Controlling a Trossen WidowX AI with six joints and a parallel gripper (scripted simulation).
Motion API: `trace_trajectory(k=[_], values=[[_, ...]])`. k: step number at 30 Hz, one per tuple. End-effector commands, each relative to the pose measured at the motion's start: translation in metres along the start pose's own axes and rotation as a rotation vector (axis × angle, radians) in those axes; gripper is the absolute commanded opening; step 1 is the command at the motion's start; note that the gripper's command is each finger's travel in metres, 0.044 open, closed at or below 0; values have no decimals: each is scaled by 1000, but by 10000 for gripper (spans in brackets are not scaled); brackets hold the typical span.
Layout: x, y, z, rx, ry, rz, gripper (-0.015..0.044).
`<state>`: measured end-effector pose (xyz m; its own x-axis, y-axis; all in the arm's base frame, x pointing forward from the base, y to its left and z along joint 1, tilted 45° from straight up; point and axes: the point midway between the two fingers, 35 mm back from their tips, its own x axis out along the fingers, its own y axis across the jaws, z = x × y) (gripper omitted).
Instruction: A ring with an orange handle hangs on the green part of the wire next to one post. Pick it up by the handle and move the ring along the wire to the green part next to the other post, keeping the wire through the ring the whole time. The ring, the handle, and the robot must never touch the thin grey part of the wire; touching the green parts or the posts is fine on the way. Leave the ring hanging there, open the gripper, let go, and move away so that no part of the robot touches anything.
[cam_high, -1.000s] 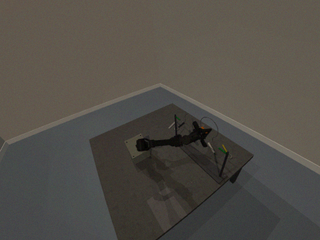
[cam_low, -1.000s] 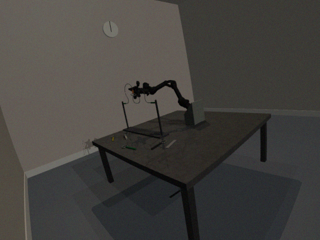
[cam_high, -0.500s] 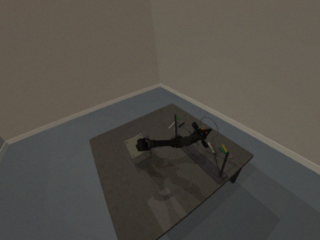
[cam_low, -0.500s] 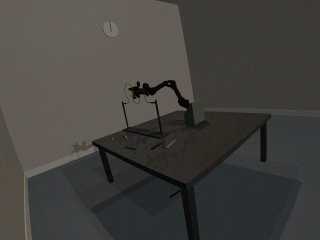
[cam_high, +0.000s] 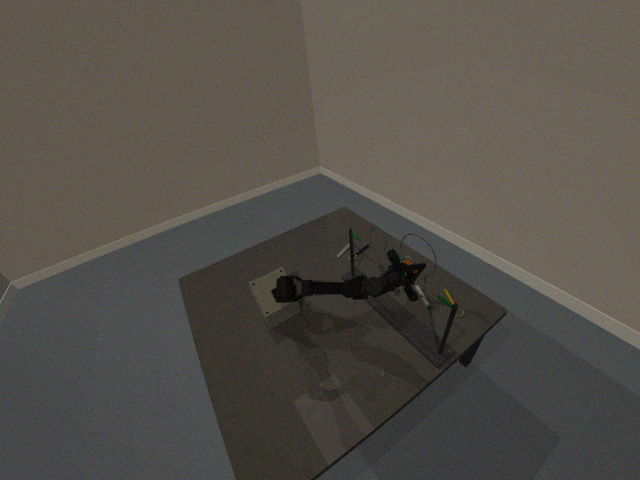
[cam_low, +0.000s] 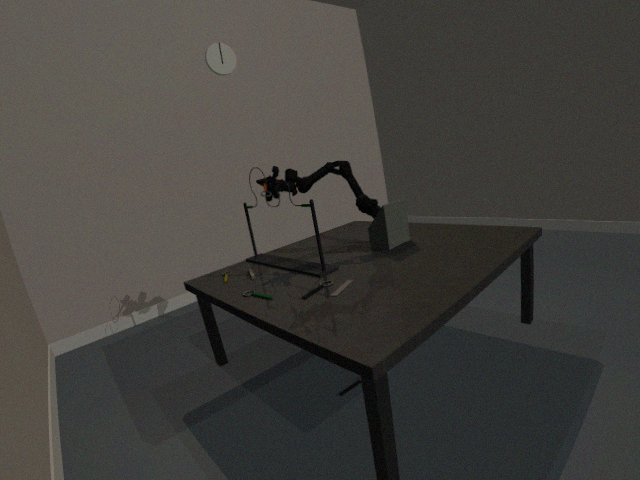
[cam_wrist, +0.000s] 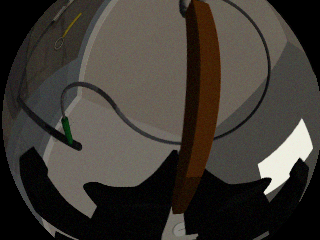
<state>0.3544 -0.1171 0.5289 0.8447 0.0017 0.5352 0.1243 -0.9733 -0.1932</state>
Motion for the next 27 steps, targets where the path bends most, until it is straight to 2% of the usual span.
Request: trace_trajectory(k=[1, 27], values=[[-1, 13, 2, 58, 6, 35, -150], [-27, 94, 29, 560, 73, 325, -150]])
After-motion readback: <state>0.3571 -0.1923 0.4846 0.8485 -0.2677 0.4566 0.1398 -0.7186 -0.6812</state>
